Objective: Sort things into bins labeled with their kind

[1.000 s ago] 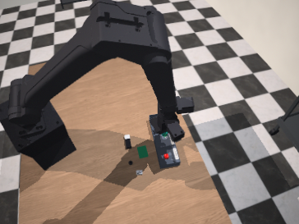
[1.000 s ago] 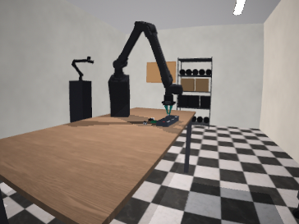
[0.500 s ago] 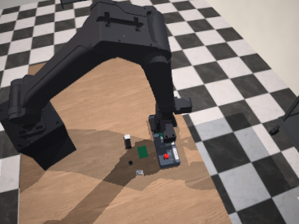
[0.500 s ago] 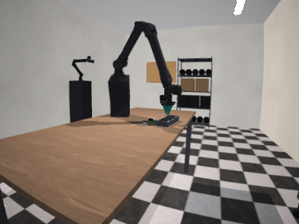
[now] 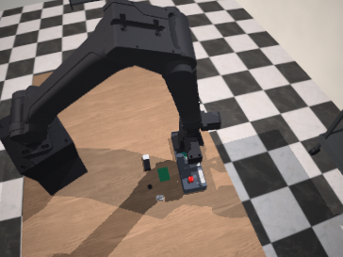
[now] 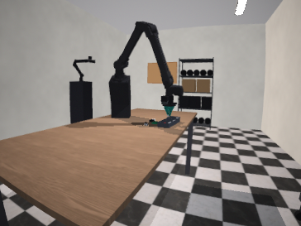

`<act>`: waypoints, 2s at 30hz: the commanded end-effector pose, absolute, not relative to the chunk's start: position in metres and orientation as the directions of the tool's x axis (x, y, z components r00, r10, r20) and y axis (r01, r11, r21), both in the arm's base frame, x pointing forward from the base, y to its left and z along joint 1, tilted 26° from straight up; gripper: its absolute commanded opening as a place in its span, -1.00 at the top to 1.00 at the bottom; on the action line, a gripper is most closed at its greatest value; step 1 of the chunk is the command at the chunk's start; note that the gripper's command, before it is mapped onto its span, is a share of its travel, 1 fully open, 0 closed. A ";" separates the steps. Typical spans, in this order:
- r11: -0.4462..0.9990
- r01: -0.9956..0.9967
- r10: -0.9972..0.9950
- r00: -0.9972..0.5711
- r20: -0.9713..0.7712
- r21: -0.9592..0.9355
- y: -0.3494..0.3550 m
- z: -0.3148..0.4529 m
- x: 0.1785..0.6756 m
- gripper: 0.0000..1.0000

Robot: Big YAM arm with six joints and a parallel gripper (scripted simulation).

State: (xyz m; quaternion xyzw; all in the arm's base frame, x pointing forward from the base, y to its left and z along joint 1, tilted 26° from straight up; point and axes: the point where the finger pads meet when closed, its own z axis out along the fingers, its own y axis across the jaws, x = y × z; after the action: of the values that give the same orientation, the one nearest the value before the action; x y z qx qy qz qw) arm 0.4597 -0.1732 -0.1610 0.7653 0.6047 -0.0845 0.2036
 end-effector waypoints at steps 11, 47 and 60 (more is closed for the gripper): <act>-0.188 0.956 0.888 0.264 -0.378 0.227 -0.186 -0.176 0.471 0.84; -0.188 0.959 0.889 0.258 -0.378 0.213 -0.195 -0.205 0.465 0.45; -0.187 0.959 0.890 0.258 -0.377 0.214 -0.193 -0.198 0.464 0.45</act>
State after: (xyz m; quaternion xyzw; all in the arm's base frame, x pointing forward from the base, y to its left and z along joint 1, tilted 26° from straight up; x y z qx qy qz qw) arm 0.4663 -0.1911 -0.2008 0.7660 0.6033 -0.0839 0.2056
